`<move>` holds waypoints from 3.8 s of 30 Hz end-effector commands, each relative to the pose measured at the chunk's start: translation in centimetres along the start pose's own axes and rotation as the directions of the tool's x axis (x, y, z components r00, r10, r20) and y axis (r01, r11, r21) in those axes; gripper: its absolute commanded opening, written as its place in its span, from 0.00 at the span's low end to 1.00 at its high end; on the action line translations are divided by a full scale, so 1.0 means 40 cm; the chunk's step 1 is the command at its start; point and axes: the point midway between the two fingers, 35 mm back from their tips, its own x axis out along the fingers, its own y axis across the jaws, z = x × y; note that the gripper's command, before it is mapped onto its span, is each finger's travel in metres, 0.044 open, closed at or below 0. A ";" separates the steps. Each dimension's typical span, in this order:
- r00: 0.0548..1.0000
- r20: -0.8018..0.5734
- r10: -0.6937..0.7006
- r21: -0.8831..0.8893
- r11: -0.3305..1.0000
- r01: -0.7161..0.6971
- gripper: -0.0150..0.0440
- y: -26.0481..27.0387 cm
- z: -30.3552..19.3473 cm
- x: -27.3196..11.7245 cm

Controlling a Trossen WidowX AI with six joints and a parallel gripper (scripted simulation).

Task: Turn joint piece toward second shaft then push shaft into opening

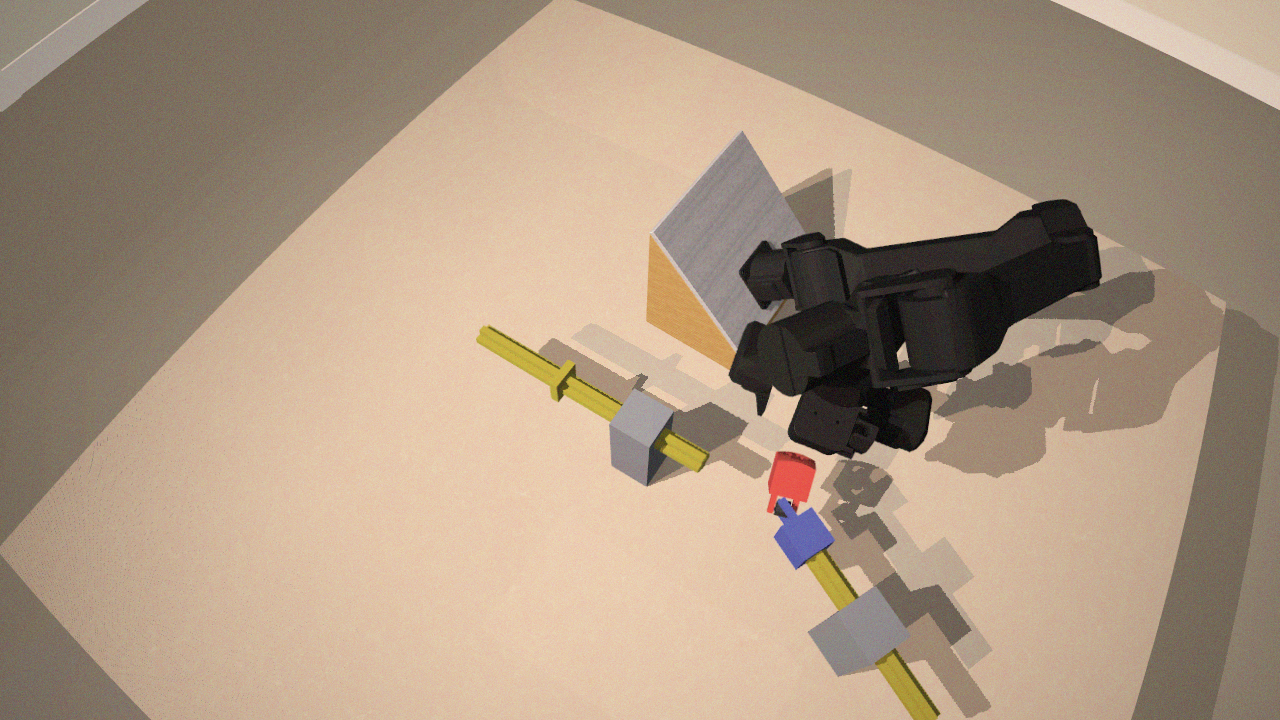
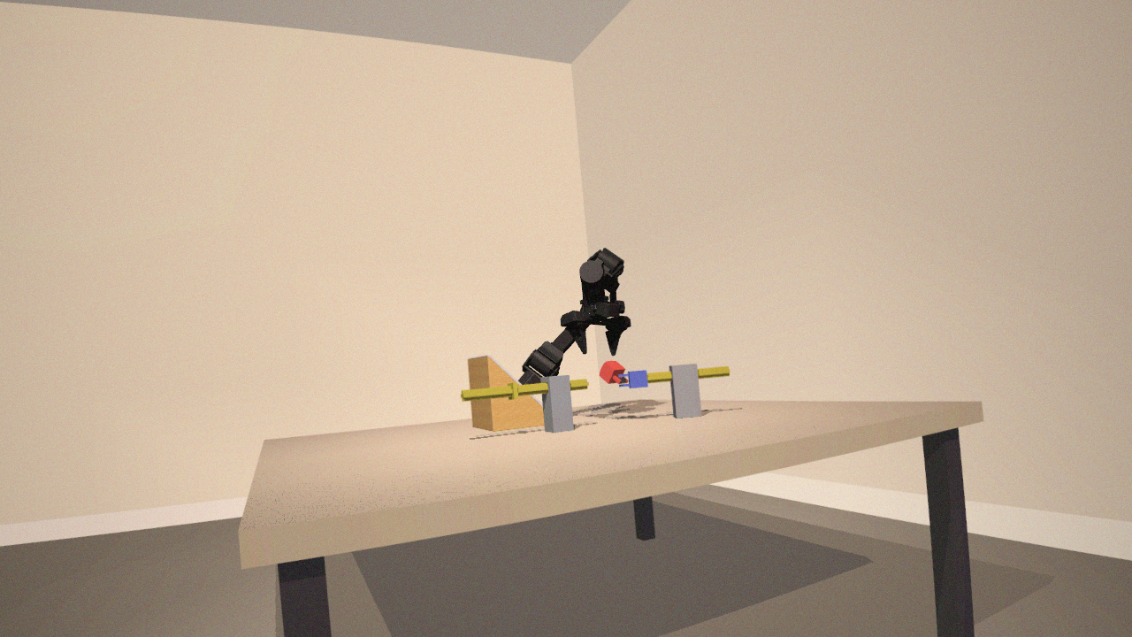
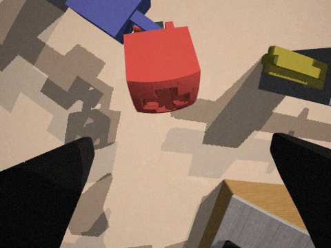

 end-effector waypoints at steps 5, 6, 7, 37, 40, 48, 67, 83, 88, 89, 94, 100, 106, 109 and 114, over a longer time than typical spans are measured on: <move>0.990 -0.137 0.032 -0.054 0.998 -0.040 1.00 0.005 0.001 0.051; 0.987 -0.156 0.036 -0.061 0.997 -0.046 1.00 0.006 0.000 0.058; 0.984 -0.175 0.040 -0.067 0.996 -0.052 1.00 0.006 0.000 0.066; 0.946 -0.317 0.066 -0.108 0.989 -0.105 1.00 0.026 0.059 0.151; 0.945 -0.320 0.068 -0.105 0.989 -0.106 1.00 0.026 0.055 0.162; 0.942 -0.326 0.074 -0.097 0.989 -0.111 1.00 0.029 0.045 0.192; 0.942 -0.328 0.075 -0.095 0.989 -0.112 0.56 0.029 0.043 0.198; 0.942 -0.328 0.075 -0.095 0.989 -0.112 0.56 0.029 0.043 0.198; 0.942 -0.328 0.075 -0.095 0.989 -0.112 0.56 0.029 0.043 0.198; 0.942 -0.328 0.075 -0.095 0.989 -0.112 0.56 0.029 0.043 0.198; 0.942 -0.328 0.075 -0.095 0.989 -0.112 0.56 0.029 0.043 0.198; 0.942 -0.328 0.075 -0.095 0.989 -0.112 0.56 0.029 0.043 0.198; 0.942 -0.328 0.075 -0.095 0.989 -0.112 0.56 0.029 0.043 0.198; 0.942 -0.328 0.075 -0.095 0.989 -0.112 0.56 0.029 0.043 0.198; 0.942 -0.328 0.075 -0.095 0.989 -0.112 0.56 0.029 0.043 0.198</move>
